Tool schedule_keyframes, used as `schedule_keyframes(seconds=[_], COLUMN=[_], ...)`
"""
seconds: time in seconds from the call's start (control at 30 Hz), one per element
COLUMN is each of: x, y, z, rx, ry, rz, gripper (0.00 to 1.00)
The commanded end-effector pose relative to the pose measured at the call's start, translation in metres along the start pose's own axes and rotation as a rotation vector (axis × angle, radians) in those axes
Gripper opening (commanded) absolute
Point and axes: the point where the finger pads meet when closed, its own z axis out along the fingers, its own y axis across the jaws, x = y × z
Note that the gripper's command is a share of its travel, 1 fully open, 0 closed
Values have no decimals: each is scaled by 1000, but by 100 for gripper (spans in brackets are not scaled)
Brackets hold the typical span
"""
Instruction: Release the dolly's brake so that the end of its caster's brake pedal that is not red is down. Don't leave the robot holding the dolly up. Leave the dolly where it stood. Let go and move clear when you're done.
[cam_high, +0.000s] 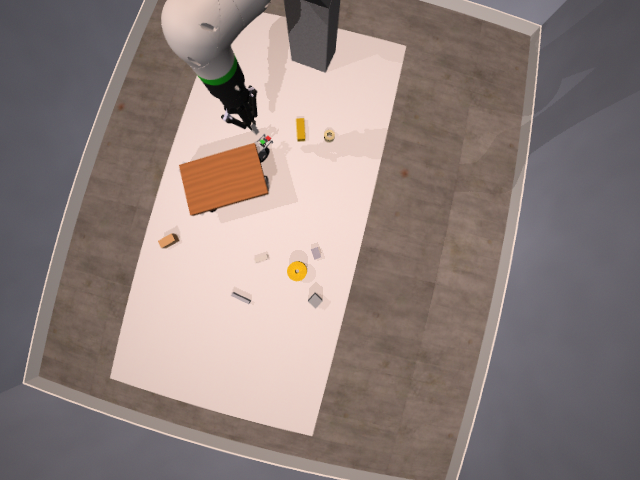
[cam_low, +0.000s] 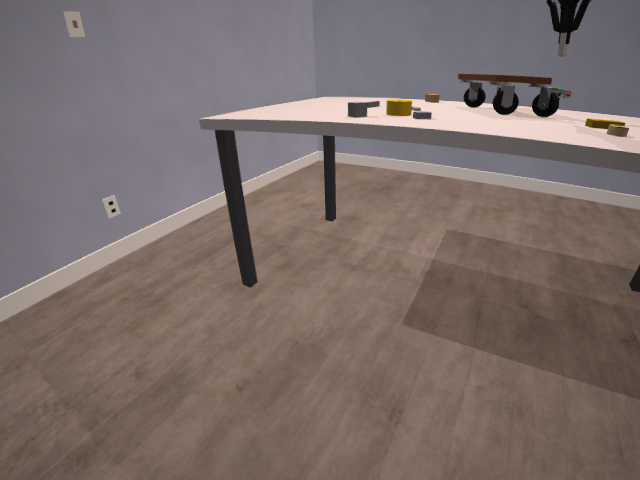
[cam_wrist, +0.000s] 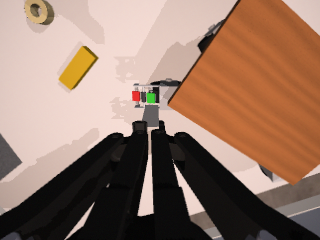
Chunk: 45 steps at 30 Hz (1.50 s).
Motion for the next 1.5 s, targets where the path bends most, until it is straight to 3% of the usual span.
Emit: schedule_keyframes(seconds=[0.0, 0.9, 1.2, 1.47], x=[-6, -6, -6, -6], y=[-13, -13, -13, -12], z=[-13, -12, -10, -3], rx=[-53, -52, -50, -20], ry=[28, 28, 33, 48], rz=[-2, 27, 243, 690], gripper=[0, 0, 0, 0])
